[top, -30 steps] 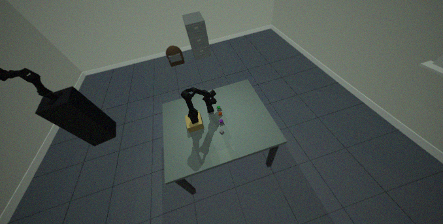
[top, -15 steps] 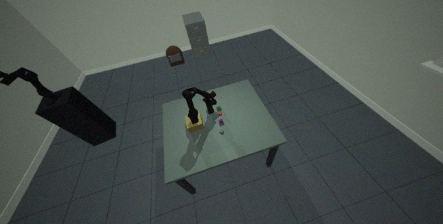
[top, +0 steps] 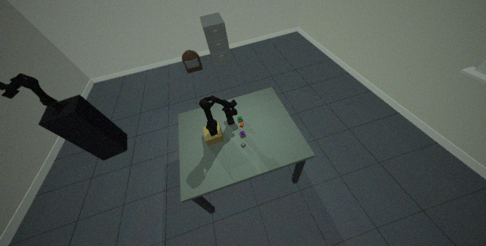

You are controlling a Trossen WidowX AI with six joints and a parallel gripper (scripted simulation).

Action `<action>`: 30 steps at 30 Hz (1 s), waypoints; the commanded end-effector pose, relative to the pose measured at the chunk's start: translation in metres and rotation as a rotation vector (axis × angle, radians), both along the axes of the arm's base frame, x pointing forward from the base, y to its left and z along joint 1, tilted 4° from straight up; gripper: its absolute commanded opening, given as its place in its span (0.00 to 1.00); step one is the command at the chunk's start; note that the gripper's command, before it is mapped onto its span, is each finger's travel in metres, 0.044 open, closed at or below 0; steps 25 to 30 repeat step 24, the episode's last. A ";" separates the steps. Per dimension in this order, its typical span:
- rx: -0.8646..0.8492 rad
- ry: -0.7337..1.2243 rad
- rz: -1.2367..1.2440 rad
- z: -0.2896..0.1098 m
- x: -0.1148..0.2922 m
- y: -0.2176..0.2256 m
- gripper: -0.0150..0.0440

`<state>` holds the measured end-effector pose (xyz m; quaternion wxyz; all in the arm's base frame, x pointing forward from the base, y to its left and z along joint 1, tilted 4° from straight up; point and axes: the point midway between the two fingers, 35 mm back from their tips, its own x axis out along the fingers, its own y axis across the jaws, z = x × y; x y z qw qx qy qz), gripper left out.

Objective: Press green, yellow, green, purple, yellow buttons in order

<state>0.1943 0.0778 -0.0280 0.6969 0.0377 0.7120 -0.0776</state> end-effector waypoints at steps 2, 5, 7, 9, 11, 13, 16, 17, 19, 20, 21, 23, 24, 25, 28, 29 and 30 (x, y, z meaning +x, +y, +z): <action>0.006 -0.009 -0.001 0.027 0.002 0.002 0.29; 0.006 -0.009 -0.001 0.027 0.002 0.002 0.29; 0.007 -0.010 -0.001 0.030 0.007 0.006 0.38; 0.008 -0.011 -0.001 0.039 0.021 0.018 0.47; 0.009 -0.012 -0.001 0.049 0.036 0.032 0.56; 0.010 -0.013 -0.001 0.059 0.049 0.046 0.64; 0.012 -0.014 -0.001 0.074 0.068 0.067 0.78; 0.012 -0.015 -0.001 0.078 0.073 0.075 0.82; 0.013 -0.015 -0.001 0.084 0.080 0.084 0.91; 0.013 -0.015 -0.001 0.085 0.080 0.085 0.93; 0.013 -0.015 -0.001 0.085 0.080 0.085 0.93; 0.013 -0.015 -0.001 0.085 0.080 0.085 0.93; 0.013 -0.015 -0.001 0.085 0.080 0.085 0.93; 0.013 -0.015 -0.001 0.085 0.080 0.085 0.93; 0.013 -0.015 -0.001 0.085 0.080 0.085 0.93; 0.013 -0.015 -0.001 0.085 0.080 0.085 0.93; 0.013 -0.015 -0.001 0.085 0.080 0.085 0.93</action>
